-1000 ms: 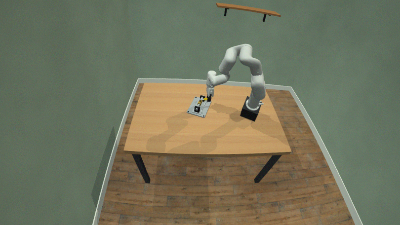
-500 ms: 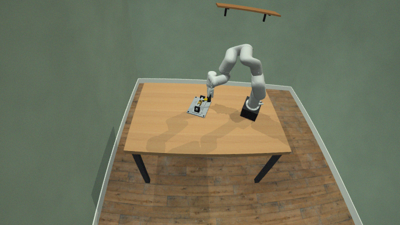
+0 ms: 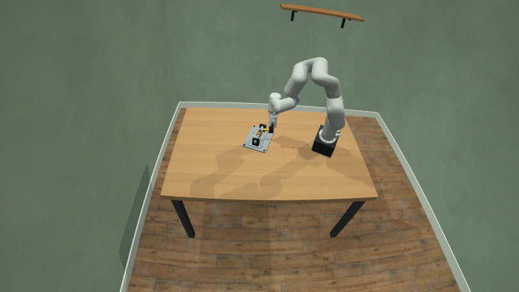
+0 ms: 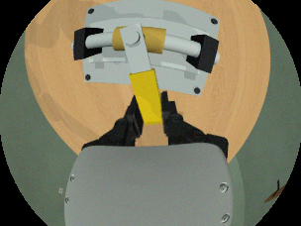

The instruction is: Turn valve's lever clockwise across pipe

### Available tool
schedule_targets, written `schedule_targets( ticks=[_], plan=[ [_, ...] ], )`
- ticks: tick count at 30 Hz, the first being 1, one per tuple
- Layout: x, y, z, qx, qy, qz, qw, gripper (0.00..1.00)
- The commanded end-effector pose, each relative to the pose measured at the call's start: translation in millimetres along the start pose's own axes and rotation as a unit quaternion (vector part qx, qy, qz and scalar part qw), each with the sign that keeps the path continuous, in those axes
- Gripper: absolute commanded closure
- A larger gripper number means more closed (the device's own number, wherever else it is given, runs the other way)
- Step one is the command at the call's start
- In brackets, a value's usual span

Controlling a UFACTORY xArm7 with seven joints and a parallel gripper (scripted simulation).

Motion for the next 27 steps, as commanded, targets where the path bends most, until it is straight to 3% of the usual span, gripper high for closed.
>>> schedule_targets(
  ticks=[1, 27],
  plan=[
    [-1.1, -4.2, -2.4, 0.015, 0.002, -0.002, 1.0, 1.0],
    [-1.2, -15.3, -6.5, 0.091, 0.002, -0.002, 0.996, 1.0]
  ],
)
Point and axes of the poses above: the point where the finger pads meet when closed, its own x axis out along the fingers, its own y axis across the jaws, z = x × y, the point moved 3 cm from there along -x, back along the fingers, and after that the axes turned 14 degrees about -x, right-handed, at the moved point
